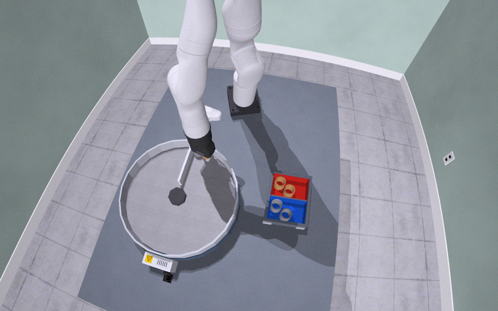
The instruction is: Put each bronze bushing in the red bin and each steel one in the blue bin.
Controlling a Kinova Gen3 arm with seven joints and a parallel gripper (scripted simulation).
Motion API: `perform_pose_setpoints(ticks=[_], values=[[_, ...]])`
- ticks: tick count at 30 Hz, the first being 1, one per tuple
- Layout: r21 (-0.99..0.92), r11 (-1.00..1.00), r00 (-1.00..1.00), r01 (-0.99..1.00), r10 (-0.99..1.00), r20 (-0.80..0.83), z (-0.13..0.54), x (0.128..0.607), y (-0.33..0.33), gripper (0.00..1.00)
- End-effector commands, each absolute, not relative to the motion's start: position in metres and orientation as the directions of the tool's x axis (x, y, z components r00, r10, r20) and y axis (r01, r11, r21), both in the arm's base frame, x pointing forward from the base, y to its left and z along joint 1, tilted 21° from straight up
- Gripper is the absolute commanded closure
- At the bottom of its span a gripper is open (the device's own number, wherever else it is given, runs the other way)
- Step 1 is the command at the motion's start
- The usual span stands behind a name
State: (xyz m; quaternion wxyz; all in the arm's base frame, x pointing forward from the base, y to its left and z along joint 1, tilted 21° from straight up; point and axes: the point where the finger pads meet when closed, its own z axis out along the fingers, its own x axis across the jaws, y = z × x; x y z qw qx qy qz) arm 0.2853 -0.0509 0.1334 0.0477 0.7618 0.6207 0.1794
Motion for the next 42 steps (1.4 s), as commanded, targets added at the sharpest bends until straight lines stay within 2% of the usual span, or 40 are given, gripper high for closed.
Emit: perform_pose_setpoints(ticks=[1, 42], values=[[0.297, -0.226, 0.166, 0.928, 0.963, 0.212, 0.134, 0.285, -0.052, 1.0], [0.297, -0.226, 0.166, 0.928, 0.963, 0.212, 0.146, 0.281, -0.053, 1.0]])
